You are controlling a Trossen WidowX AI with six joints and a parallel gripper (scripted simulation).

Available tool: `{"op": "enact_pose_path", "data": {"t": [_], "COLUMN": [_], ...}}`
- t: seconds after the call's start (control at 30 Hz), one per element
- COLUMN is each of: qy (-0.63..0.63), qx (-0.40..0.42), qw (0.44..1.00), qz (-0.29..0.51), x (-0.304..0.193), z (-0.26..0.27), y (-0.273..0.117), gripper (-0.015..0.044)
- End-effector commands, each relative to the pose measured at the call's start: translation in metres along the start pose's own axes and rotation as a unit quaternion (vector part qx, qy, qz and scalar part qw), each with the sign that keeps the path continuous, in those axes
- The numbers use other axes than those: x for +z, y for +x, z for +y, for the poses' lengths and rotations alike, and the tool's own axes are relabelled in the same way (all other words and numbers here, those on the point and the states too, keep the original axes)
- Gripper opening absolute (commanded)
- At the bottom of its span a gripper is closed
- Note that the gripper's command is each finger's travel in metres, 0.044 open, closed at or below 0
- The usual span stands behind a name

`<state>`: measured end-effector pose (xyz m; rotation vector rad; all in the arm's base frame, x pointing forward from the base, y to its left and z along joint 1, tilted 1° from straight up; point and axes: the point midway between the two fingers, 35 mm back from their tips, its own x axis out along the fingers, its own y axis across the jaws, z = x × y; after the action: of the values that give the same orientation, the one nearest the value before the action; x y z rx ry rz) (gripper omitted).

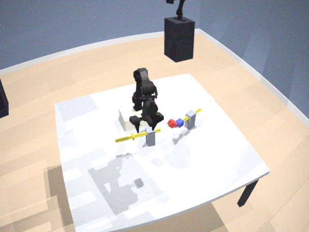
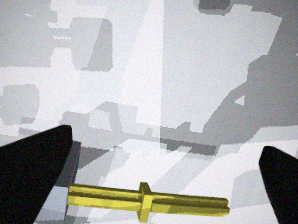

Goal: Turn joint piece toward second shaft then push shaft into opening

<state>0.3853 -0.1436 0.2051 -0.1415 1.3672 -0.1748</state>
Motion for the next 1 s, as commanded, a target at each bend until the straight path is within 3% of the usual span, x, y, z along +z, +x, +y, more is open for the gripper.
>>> {"op": "enact_pose_path", "data": {"t": [0.0,0.27,0.57,0.97], "qy": [0.025,0.067,0.057,-0.140], "qx": [0.045,0.103,0.103,0.094], "qw": [0.998,0.988,0.989,0.982], "qz": [0.024,0.090,0.091,0.082], "x": [-0.033,-0.119,-0.121,-0.122], "z": [0.060,0.152,0.154,0.157], "y": [-0.012,-0.025,-0.025,-0.019], "gripper": [0.0440,0.0440,0.0440,0.0440]}}
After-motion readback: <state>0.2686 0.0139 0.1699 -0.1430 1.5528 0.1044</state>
